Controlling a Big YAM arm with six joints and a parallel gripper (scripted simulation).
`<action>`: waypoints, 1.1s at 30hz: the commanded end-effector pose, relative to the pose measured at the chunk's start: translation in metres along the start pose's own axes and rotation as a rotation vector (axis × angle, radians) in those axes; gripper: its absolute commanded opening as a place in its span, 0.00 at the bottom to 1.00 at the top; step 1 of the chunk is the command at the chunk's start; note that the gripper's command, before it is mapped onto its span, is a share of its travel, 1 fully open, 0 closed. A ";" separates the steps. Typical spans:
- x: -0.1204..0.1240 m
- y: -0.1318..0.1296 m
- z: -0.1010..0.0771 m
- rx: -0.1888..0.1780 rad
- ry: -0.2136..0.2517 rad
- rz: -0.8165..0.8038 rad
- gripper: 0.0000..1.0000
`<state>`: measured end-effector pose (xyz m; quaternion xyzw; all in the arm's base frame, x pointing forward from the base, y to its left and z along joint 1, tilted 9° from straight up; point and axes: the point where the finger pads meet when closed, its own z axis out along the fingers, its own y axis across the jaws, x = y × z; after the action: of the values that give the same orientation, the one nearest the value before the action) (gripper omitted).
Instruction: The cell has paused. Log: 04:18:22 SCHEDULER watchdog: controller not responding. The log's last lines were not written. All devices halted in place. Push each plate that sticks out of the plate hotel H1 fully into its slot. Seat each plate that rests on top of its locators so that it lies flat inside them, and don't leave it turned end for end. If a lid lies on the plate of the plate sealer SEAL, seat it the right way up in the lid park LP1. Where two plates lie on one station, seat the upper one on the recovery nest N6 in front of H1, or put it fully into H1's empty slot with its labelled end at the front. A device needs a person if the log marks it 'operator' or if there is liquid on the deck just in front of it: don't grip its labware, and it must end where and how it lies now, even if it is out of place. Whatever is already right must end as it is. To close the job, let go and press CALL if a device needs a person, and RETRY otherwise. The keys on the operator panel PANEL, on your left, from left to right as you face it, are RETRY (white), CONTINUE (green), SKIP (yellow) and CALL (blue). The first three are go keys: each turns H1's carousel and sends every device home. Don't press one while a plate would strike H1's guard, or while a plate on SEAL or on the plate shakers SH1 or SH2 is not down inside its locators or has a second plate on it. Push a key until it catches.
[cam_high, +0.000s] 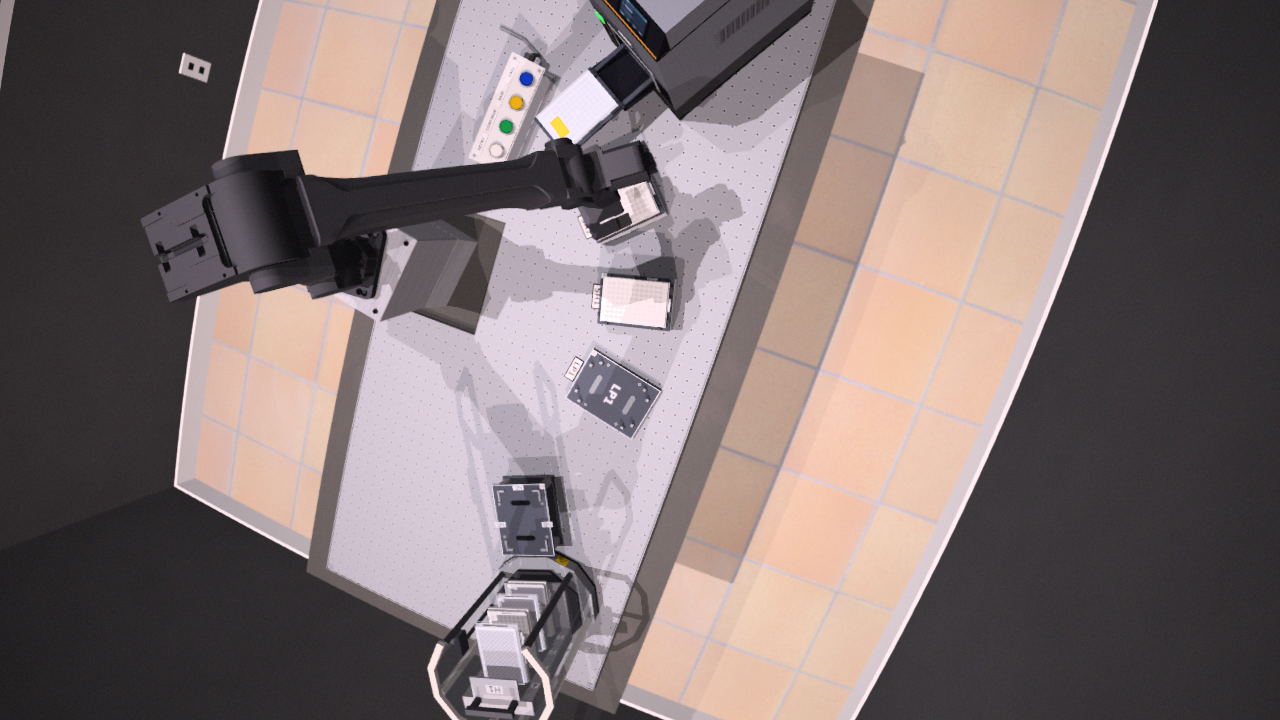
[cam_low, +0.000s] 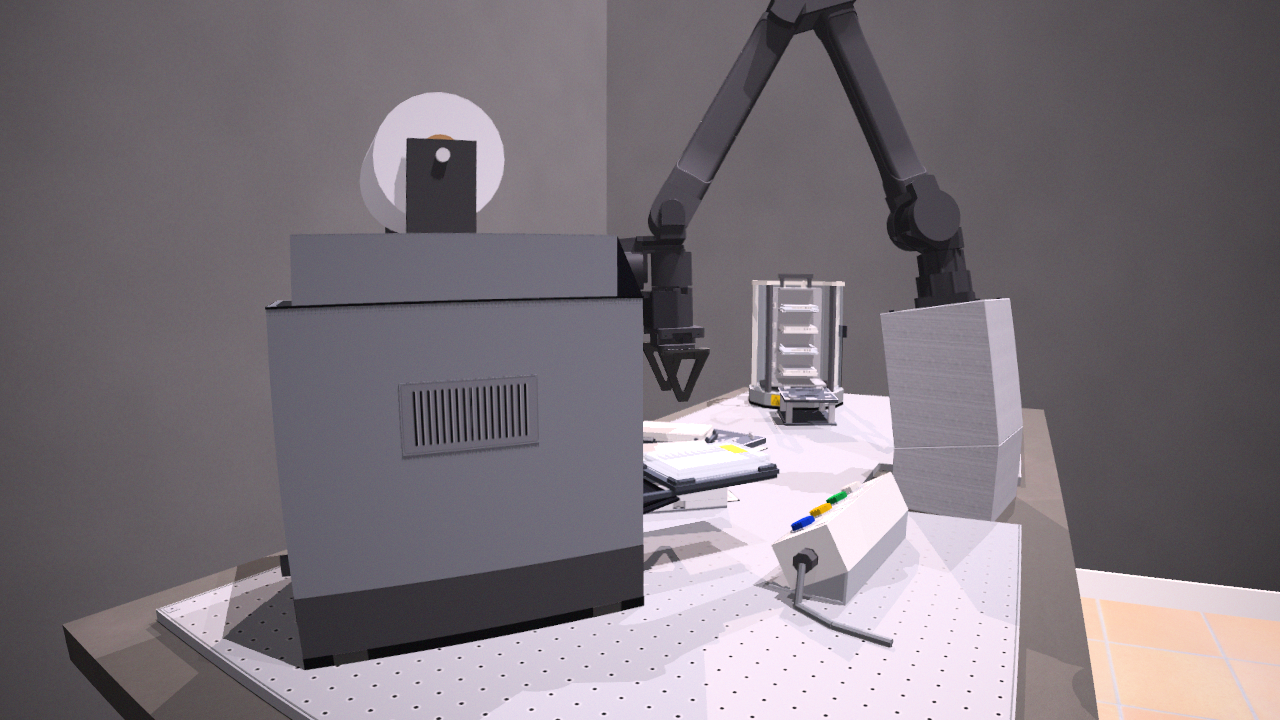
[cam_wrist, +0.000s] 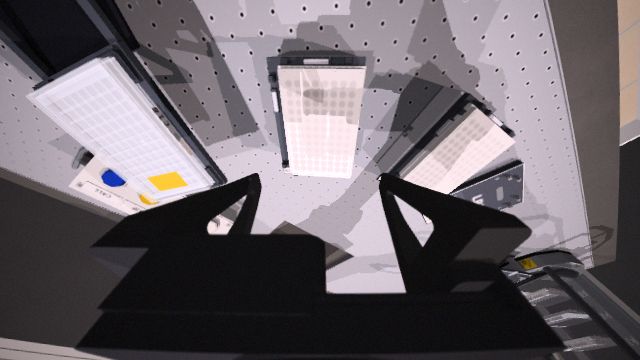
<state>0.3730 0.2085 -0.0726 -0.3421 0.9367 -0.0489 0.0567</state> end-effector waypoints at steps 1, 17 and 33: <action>-0.015 -0.007 0.005 0.002 -0.039 0.001 1.00; -0.035 -0.009 0.030 0.009 -0.085 0.002 1.00; -0.014 -0.006 0.057 0.002 -0.037 0.000 1.00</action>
<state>0.3847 0.2088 -0.1309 -0.3439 0.9358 -0.0476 0.0619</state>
